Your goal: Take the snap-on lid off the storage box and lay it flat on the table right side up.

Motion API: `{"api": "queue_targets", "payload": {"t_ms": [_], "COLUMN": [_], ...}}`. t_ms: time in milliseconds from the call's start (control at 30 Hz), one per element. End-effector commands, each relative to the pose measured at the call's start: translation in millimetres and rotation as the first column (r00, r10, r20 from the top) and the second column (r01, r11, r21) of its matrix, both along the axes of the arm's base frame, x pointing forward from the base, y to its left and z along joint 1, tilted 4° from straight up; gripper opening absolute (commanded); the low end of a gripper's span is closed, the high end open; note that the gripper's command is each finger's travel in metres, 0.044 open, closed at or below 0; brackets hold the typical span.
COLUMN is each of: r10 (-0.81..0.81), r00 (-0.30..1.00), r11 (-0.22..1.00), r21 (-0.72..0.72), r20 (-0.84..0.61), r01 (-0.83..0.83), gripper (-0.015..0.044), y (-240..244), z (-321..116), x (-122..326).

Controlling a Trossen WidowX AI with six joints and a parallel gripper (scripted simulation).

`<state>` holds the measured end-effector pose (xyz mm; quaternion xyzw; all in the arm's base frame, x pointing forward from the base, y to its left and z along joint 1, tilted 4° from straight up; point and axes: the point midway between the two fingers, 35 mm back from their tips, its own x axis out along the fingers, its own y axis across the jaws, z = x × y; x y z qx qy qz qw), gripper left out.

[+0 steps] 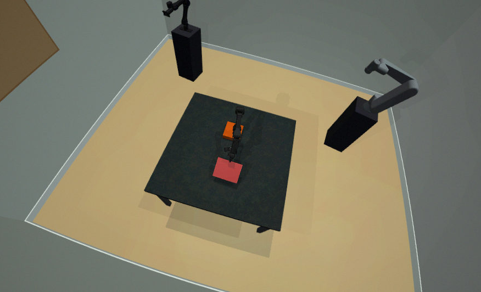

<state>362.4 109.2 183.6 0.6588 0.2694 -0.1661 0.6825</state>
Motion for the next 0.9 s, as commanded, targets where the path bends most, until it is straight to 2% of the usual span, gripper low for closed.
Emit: {"api": "queue_targets", "payload": {"t_ms": [0, 867], "r10": [0.006, 0.006], "r00": [1.0, 1.0], "r11": [1.0, 1.0], "r21": [0.004, 0.004], "r20": [0.019, 0.02], "r01": [-0.006, -0.006], "gripper": [0.0, 0.0], "y": [1, 3], "z": [13, 48], "x": [5, 15]}}
